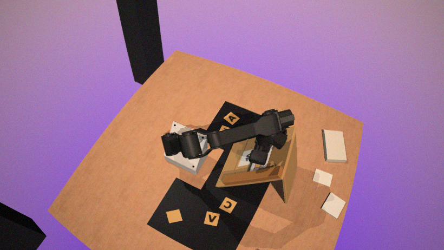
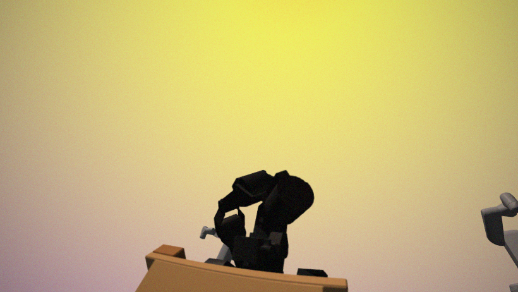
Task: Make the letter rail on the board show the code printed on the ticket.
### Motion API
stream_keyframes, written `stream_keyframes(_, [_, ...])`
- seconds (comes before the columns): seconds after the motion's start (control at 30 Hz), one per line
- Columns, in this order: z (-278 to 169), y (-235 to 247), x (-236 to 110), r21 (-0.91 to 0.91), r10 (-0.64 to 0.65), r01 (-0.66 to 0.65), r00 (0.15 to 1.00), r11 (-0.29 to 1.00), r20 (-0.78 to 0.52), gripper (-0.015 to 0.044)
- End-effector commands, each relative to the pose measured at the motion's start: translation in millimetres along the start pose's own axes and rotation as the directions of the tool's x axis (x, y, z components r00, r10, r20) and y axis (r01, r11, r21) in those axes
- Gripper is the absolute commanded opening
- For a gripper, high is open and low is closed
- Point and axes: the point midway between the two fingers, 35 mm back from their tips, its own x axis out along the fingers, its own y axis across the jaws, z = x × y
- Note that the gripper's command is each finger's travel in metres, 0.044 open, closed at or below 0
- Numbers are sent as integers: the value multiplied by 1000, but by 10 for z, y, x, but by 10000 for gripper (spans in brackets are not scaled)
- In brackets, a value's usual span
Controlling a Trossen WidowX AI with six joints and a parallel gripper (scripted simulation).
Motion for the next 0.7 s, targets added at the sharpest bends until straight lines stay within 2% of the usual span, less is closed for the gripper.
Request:
stream_keyframes(0.0, [-4,-16,-5,-3,-2,2,1000,1000,3,0])
stream_keyframes(0.67, [-3,-86,-5,-3,-3,3,1000,1000,3,0])
